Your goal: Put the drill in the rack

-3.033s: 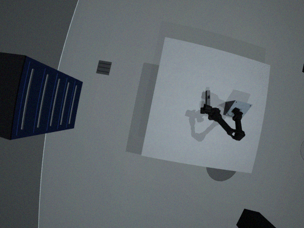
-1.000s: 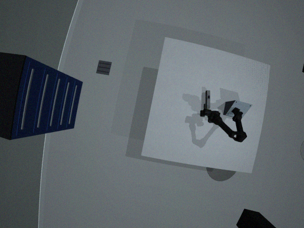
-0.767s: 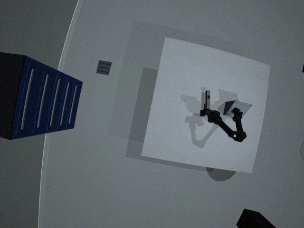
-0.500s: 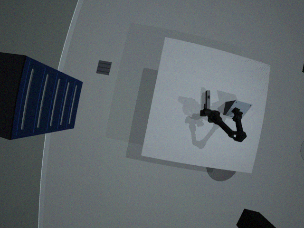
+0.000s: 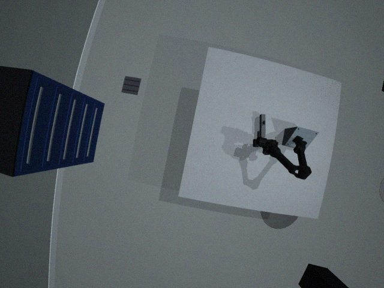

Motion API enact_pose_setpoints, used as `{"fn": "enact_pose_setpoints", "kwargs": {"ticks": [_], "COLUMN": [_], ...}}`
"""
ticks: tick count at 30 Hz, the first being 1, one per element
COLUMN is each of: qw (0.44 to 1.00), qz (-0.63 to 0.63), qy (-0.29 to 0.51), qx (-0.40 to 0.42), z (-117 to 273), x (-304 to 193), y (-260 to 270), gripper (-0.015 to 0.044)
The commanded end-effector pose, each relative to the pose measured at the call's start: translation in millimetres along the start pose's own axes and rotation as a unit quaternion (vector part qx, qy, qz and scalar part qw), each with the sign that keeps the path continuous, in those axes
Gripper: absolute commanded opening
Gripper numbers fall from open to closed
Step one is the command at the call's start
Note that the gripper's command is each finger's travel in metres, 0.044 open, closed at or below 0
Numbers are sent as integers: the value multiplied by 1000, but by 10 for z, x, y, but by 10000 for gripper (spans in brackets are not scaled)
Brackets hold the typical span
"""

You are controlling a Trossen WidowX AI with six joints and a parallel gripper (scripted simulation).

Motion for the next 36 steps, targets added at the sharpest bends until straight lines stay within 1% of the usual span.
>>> {"fn": "enact_pose_setpoints", "kwargs": {"ticks": [1,9,36], "qw": [1000,1000,1000], "qz": [1,1,1], "qy": [0,0,-1], "qx": [-1,-1,-1], "z": [20,29,50], "x": [-2,12,407], "y": [1,6,93], "gripper": [0,0,0]}}
Point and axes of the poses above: the point midway between the two fingers, 35 mm back from their tips, its own z axis back along the fingers, its own y axis across the jaws, x = y × z, the point moved 7 cm from there along z, back along the fingers, and after that the axes turned 13 degrees about -z, right-handed, at the moved point
